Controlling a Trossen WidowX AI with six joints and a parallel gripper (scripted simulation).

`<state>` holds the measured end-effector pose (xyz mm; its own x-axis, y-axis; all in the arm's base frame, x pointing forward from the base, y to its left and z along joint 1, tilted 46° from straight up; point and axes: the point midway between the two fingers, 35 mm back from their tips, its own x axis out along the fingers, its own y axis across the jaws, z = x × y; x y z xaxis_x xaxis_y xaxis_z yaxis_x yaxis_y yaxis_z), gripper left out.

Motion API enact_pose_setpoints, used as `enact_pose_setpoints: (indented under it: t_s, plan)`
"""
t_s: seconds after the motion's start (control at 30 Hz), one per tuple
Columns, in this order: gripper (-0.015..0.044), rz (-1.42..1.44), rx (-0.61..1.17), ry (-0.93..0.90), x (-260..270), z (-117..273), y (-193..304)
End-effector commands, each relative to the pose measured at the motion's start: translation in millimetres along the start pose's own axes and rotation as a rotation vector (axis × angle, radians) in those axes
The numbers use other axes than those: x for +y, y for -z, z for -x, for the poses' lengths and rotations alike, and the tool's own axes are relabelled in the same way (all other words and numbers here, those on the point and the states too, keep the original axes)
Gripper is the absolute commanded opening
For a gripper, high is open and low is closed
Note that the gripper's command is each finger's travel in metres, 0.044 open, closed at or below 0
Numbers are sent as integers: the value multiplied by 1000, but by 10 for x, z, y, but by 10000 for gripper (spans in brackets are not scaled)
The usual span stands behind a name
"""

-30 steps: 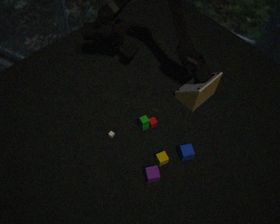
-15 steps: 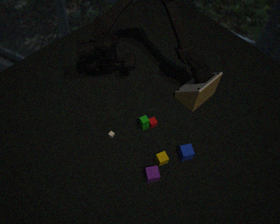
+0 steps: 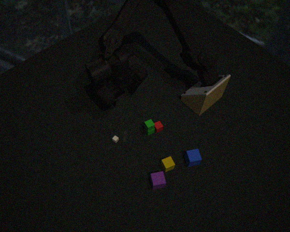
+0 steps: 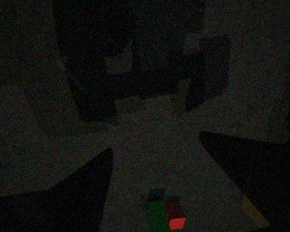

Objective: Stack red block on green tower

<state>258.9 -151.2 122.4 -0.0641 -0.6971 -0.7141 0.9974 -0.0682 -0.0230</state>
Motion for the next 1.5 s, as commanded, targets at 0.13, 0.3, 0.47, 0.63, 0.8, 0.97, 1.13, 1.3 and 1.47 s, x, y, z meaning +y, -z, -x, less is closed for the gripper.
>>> enact_pose_setpoints:
  t_s: [0.13,0.3,0.47,0.63,0.8,0.97,1.13,1.3,1.47]
  plan:
    - [440,436,16,-34,61,165,641]
    - [440,689,12,-50,36,257,969]
    - [440,865,9,-52,-7,301,1176]
    - [440,1134,-22,-38,-119,362,1472]
    - [440,1310,-49,-24,-214,397,1642]
    - [440,1310,-49,-24,-215,397,1641]
    - [440,1311,-49,-24,-238,406,1621]
    - [440,1311,-49,-25,-221,210,1620]
    - [440,1310,-51,-24,-215,-12,1608]
